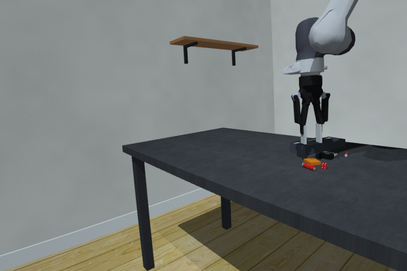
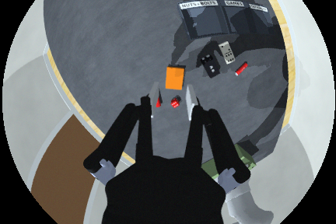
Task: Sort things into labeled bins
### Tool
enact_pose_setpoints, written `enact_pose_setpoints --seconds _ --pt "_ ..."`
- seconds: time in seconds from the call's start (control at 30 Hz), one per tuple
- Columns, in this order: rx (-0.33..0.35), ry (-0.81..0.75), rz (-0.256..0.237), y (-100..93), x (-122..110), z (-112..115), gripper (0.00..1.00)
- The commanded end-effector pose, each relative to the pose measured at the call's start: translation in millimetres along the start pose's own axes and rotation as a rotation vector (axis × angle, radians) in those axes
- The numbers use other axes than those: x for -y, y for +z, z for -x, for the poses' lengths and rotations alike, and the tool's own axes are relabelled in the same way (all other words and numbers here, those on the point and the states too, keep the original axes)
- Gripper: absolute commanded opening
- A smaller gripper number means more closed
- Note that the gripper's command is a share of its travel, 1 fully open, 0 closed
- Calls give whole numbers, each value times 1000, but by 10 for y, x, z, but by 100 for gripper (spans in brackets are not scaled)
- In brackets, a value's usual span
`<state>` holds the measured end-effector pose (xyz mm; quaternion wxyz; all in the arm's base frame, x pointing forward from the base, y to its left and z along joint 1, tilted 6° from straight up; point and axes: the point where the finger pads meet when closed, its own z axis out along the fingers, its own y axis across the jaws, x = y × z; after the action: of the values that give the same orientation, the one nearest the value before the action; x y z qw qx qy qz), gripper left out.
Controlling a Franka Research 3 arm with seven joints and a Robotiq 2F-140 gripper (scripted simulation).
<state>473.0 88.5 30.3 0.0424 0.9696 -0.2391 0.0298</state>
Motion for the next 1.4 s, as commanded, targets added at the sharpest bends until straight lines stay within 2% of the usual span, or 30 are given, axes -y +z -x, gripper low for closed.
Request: enact_pose_setpoints --seconds 0.0,1.37 --pt "-7 27 -6 -7 13 -23 33" --pt "-7 27 -6 -6 -27 7 33"
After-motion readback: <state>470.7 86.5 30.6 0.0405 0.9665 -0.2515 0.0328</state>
